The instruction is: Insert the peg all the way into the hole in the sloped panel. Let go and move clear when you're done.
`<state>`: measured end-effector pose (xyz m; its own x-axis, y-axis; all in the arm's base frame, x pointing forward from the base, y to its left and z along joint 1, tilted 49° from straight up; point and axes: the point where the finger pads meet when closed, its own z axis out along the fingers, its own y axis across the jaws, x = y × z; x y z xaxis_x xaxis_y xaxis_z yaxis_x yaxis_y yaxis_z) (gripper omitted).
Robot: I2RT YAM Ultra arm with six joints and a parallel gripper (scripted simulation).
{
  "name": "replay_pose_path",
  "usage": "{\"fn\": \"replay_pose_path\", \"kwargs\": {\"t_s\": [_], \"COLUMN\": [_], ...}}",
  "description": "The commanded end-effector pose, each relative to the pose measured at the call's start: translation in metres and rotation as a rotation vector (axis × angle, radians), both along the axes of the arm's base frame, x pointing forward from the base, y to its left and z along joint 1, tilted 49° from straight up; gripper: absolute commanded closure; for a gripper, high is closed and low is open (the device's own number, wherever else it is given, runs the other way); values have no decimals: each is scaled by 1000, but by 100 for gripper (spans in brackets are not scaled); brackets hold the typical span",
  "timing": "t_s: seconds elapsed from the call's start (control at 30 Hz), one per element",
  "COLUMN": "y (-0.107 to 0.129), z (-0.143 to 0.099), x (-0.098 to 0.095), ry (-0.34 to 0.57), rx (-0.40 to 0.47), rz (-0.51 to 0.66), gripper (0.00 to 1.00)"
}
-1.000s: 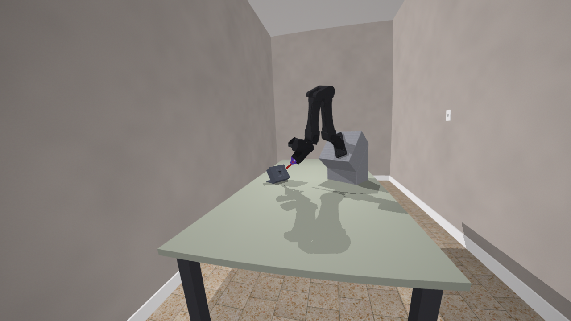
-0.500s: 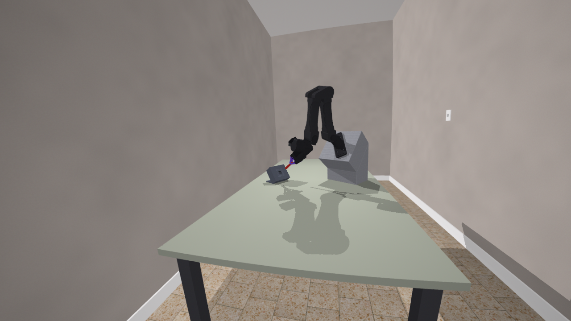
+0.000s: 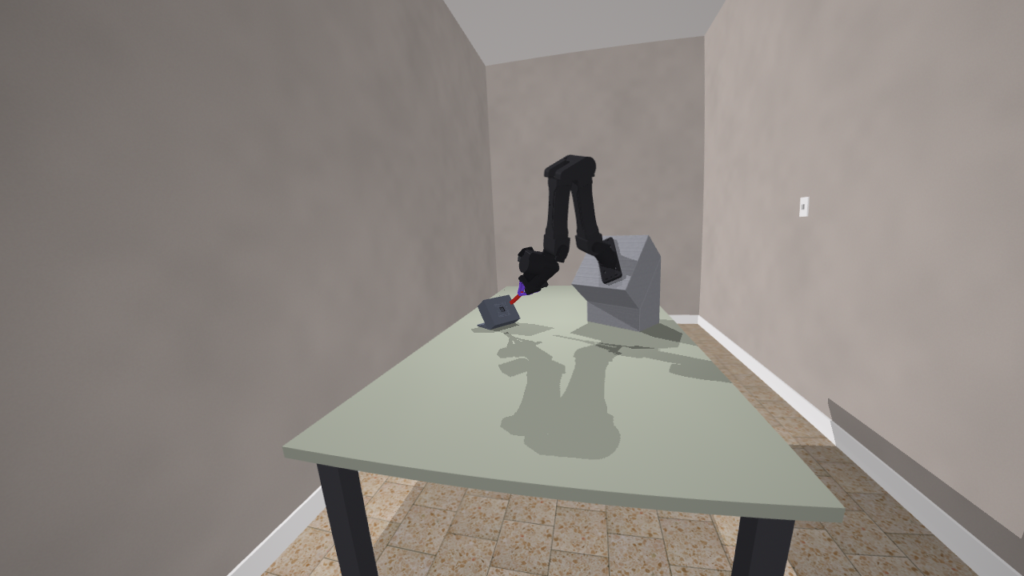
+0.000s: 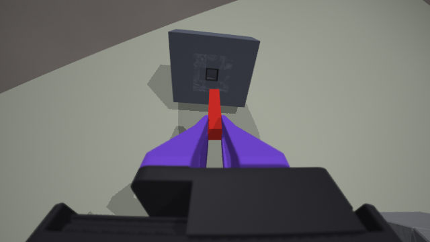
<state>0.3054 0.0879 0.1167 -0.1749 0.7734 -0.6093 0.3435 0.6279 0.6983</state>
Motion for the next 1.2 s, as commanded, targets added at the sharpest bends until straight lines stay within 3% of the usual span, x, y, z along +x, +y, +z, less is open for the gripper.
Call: {"fn": "replay_pose_path", "kwargs": {"t_s": [0.0,1.17], "y": [-1,-6], "z": [6,-2], "x": [10,37], "ry": [-21,-25], "rx": [55,76], "rz": [-31,-40], "gripper": [100,100]}}
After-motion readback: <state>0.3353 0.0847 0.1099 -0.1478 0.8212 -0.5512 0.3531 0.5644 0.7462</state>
